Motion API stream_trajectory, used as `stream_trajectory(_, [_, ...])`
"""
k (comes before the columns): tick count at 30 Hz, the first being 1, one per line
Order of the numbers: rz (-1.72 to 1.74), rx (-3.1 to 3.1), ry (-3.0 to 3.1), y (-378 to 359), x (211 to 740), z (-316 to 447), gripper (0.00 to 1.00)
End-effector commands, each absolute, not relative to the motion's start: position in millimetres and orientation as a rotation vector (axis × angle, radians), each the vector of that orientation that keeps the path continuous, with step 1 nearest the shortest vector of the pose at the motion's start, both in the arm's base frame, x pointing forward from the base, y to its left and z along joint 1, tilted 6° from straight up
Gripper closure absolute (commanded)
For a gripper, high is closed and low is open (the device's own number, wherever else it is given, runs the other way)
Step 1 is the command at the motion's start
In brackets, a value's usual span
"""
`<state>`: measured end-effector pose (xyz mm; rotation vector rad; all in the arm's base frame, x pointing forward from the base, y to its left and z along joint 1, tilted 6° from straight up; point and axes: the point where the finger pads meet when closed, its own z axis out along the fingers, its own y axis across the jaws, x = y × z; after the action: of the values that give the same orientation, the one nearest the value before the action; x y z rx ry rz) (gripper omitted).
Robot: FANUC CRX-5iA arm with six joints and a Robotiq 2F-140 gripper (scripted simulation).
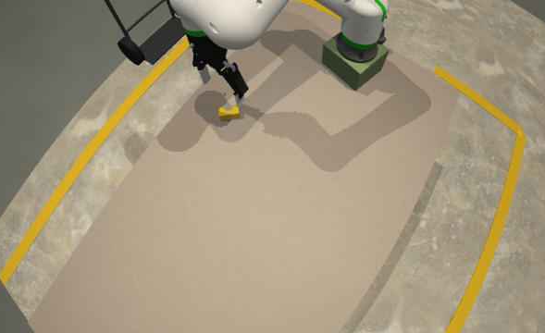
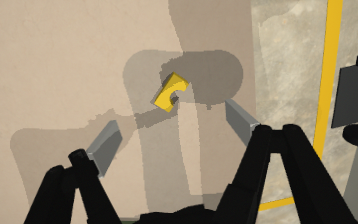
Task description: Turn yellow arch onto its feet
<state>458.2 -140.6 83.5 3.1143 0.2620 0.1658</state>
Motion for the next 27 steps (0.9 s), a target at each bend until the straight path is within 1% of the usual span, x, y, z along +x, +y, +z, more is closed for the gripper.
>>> stream_trajectory(1, [0.167, 3.122, 0.183, -140.7, 458.3, 83.6, 0.0])
stream_trajectory(10, [0.168, 3.135, -0.065, -140.7, 458.4, 83.3, 0.0])
stream_trajectory(20, [0.167, 3.089, -0.647, -140.7, 458.5, 82.5, 0.0])
stream_trajectory(22, [0.167, 3.089, -0.647, -140.7, 458.5, 82.5, 0.0])
stream_trajectory(27, [0.163, 3.003, -1.01, -140.7, 458.5, 82.1, 0.0])
